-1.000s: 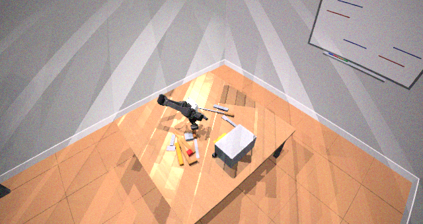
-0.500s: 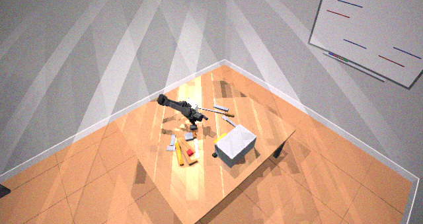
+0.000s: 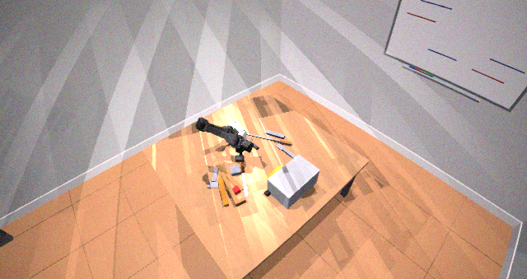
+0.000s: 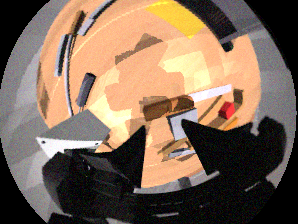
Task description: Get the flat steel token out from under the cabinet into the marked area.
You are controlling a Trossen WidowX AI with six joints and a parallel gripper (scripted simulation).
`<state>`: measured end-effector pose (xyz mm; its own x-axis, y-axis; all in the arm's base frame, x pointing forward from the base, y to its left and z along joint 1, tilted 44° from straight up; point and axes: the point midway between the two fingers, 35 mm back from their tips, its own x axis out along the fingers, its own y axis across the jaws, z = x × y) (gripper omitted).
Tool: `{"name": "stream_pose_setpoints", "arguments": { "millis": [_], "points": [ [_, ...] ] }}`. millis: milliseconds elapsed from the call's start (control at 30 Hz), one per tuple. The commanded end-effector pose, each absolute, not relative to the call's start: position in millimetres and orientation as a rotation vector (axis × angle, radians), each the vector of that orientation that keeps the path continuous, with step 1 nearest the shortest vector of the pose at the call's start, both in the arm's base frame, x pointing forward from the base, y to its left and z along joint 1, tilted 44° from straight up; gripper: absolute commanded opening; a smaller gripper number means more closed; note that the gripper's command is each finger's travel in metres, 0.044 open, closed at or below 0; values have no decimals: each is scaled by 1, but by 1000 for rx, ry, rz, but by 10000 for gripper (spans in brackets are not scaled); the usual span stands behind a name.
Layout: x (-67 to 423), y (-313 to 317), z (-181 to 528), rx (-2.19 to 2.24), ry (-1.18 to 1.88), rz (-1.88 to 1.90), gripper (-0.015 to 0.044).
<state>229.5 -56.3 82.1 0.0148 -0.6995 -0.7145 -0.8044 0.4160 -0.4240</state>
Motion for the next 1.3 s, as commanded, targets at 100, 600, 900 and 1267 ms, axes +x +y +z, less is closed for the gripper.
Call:
{"name": "stream_pose_setpoints", "arguments": {
  "millis": [100,600,900,1267],
  "points": [
    [230,-56,82,-1275,1708,94,270],
    [230,-56,82,-1188,1688,-7,270],
    [230,-56,82,-1136,1675,-66,270],
    [230,-56,82,-1071,1656,-137,270]
  ]
}}
